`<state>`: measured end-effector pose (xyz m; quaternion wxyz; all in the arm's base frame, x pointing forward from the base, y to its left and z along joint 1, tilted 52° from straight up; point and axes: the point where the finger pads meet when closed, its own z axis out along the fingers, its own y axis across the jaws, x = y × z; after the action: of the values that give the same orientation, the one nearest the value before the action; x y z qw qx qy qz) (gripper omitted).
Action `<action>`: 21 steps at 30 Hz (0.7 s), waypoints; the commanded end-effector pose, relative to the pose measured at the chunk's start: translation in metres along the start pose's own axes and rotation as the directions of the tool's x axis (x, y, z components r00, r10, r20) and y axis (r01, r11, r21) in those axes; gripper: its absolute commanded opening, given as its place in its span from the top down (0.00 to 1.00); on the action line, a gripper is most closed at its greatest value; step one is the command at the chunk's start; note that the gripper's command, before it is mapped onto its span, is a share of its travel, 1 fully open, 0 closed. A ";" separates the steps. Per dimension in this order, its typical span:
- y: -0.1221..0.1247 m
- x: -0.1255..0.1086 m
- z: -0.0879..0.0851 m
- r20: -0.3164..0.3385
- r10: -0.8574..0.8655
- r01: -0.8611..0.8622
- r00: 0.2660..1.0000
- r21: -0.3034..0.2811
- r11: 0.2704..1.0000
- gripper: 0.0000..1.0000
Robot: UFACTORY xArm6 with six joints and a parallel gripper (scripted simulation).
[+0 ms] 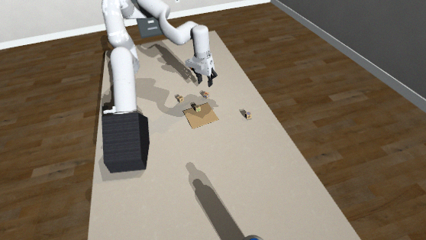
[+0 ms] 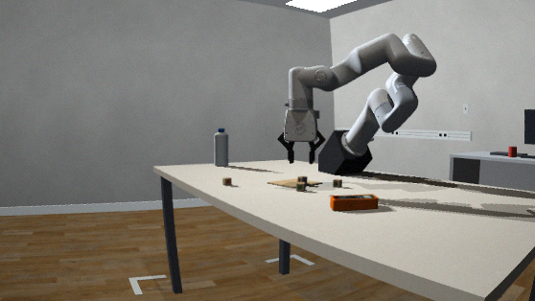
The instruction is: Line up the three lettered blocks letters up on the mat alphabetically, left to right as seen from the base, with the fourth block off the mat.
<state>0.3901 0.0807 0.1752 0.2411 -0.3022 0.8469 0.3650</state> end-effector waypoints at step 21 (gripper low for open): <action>-0.001 -0.001 0.003 0.002 -0.002 0.002 1.000 0.002 1.000 0.36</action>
<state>0.3905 0.0823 0.1740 0.2412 -0.3024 0.8469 0.3650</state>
